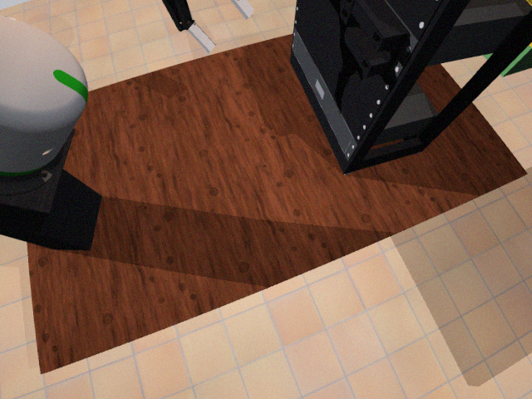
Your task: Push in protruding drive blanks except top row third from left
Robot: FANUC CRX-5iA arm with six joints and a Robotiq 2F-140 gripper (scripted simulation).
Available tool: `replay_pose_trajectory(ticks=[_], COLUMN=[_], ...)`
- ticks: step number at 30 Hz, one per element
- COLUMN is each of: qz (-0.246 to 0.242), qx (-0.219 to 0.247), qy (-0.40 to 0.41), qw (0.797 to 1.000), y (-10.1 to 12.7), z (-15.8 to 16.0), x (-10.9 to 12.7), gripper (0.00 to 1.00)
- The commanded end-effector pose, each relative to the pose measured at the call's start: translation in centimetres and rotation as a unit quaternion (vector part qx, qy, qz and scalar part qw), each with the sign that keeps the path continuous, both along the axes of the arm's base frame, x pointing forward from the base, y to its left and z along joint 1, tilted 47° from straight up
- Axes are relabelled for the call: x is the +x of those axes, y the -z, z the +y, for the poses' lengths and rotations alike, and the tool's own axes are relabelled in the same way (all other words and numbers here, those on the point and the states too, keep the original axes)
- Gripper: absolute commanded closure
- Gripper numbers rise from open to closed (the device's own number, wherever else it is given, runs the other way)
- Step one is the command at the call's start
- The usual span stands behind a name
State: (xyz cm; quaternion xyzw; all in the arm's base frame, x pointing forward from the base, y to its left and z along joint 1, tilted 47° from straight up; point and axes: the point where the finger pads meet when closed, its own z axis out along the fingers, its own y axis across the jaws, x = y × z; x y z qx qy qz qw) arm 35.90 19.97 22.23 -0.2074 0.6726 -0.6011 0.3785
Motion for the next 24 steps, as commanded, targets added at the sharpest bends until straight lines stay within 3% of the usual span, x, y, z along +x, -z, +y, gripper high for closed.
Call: replay_pose_trajectory(ticks=[1, 24], qz=[-0.018, -0.097], qx=[-0.026, -0.141], qy=[-0.003, -0.034], qw=[0.999, 0.985], y=[-0.8, -4.9], z=[-1.4, -6.3], x=[0.4, 1.7], gripper=[0.00, 0.00])
